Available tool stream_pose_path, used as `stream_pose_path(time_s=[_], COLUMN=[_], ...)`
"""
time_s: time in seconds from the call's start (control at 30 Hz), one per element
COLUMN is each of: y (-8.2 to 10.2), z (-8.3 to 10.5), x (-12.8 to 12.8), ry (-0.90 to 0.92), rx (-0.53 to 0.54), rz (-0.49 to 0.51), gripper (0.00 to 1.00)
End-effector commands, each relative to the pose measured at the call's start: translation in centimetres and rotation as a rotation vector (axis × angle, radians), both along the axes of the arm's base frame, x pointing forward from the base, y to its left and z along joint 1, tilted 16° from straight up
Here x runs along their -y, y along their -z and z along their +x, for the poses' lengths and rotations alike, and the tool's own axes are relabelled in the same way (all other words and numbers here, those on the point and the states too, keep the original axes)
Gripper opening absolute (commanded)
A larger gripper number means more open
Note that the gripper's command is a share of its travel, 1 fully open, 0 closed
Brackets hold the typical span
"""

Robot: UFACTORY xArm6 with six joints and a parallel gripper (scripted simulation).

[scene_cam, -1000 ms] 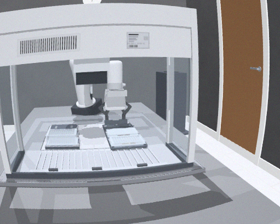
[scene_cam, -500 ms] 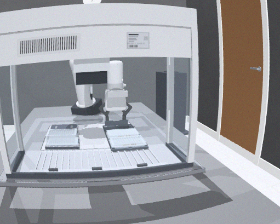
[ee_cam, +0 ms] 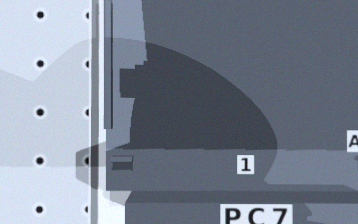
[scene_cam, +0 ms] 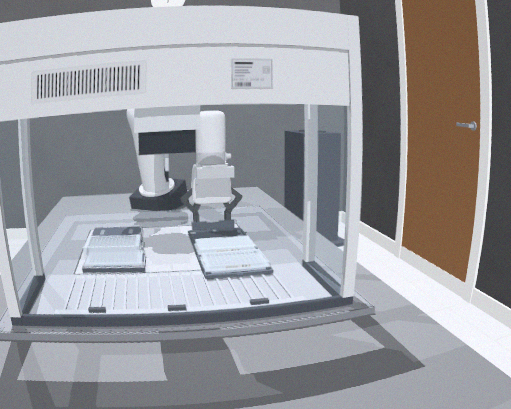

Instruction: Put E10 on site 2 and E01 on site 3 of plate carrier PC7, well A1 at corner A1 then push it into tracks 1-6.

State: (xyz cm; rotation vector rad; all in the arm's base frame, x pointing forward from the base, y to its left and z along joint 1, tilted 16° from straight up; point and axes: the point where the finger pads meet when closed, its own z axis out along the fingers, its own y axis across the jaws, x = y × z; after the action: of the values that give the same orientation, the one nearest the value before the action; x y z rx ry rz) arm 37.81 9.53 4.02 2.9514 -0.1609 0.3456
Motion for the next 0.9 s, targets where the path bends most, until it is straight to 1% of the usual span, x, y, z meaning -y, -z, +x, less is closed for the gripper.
stream_pose_path(time_s=[0.0,0.87], y=[-0.2,-0.8], z=[0.7,2.9], x=[0.0,0.2], ry=[0.000,0.000], rx=[0.002,0.003], rz=[0.001,0.001], gripper=[0.82,0.82])
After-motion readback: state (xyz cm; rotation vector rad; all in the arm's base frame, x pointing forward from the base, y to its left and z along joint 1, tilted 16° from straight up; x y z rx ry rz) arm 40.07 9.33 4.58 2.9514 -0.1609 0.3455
